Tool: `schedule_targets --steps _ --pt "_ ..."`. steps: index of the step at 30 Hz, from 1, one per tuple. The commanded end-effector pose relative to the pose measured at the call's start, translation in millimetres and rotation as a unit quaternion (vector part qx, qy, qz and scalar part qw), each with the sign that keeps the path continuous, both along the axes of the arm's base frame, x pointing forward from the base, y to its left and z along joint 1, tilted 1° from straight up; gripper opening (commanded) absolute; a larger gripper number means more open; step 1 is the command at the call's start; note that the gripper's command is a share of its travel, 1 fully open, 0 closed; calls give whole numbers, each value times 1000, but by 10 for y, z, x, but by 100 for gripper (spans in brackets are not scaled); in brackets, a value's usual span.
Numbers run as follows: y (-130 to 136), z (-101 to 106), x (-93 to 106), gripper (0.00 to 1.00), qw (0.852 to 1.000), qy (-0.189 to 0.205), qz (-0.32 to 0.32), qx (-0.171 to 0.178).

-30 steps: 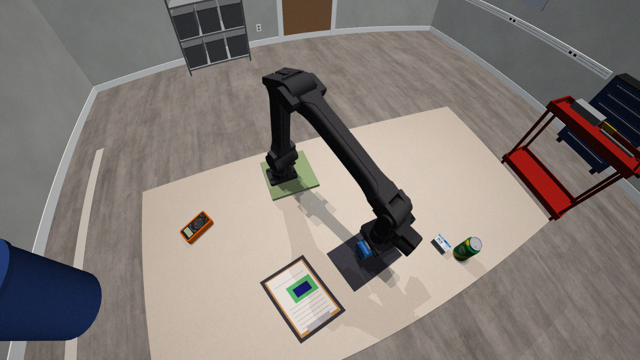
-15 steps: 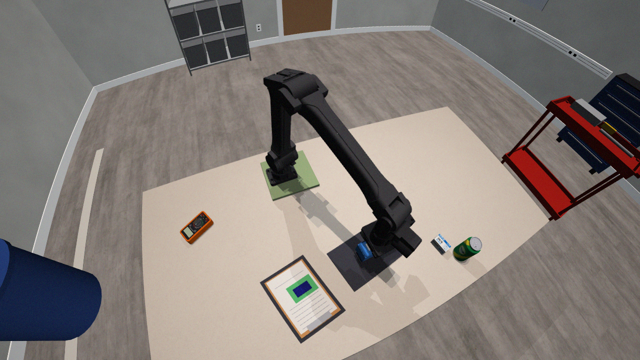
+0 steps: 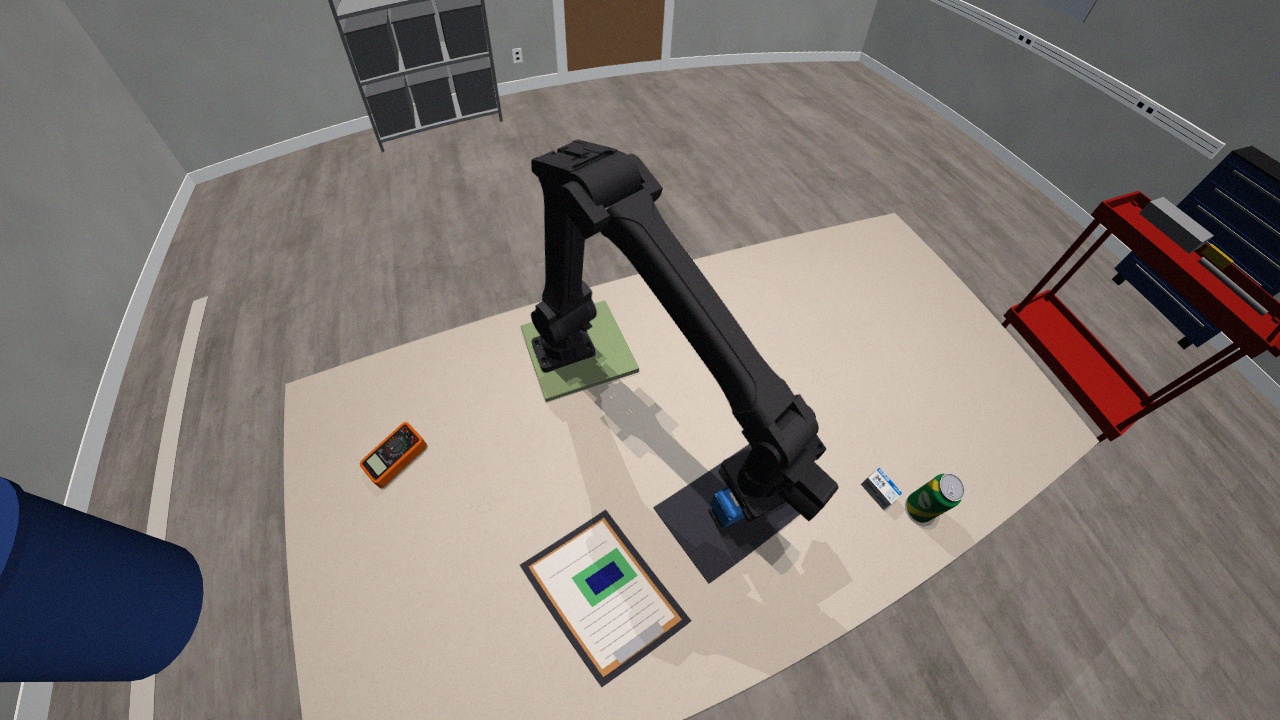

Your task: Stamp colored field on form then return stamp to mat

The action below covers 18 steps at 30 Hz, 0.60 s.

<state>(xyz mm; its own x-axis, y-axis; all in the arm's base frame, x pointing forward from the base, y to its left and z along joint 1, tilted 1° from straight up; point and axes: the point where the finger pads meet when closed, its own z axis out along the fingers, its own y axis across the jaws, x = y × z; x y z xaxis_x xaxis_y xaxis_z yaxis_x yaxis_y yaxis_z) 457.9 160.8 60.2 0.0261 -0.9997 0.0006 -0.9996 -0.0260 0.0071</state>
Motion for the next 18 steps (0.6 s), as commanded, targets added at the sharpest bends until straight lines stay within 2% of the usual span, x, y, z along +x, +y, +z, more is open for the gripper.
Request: schedule_targets --steps 1,11,15,18 --pt "32 4 -15 33 1000 3 -4 -1" --pt "30 -13 -26 33 1000 2 -4 -1" --pt "40 40 -20 33 1000 -14 -3 5" --pt "20 47 -44 33 1000 -11 -5 4"
